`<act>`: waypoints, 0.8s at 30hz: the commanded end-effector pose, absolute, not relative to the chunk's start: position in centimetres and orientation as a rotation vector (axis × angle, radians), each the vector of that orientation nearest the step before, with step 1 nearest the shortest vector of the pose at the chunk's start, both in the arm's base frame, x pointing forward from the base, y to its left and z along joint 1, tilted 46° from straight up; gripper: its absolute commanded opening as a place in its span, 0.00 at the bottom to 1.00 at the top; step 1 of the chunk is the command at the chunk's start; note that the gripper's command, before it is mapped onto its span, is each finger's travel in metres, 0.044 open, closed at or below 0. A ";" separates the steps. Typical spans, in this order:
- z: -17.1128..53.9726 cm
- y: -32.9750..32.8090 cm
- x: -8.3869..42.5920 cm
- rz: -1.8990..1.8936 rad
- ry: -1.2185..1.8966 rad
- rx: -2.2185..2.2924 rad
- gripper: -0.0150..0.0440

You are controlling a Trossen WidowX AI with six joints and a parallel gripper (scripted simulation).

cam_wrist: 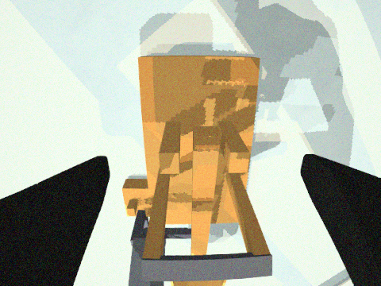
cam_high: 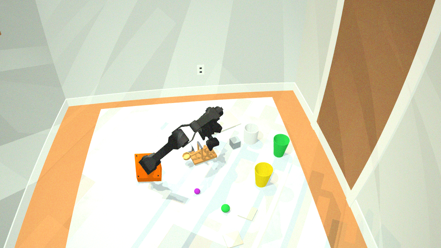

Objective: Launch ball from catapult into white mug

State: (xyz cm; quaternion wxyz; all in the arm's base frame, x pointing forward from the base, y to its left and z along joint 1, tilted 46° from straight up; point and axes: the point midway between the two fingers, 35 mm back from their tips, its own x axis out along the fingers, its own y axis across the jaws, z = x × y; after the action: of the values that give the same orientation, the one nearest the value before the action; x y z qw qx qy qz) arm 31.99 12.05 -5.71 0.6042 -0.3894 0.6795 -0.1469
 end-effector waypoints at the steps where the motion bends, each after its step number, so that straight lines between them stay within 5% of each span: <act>1: -6.1 11.8 32.0 -0.335 1.568 -0.906 1.00; 24: -8.8 9.1 32.2 -0.336 1.567 -0.907 1.00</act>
State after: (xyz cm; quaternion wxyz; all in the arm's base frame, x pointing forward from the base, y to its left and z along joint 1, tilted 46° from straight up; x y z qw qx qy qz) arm 32.23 9.55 -8.37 0.6063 -0.3904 0.6774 -0.1454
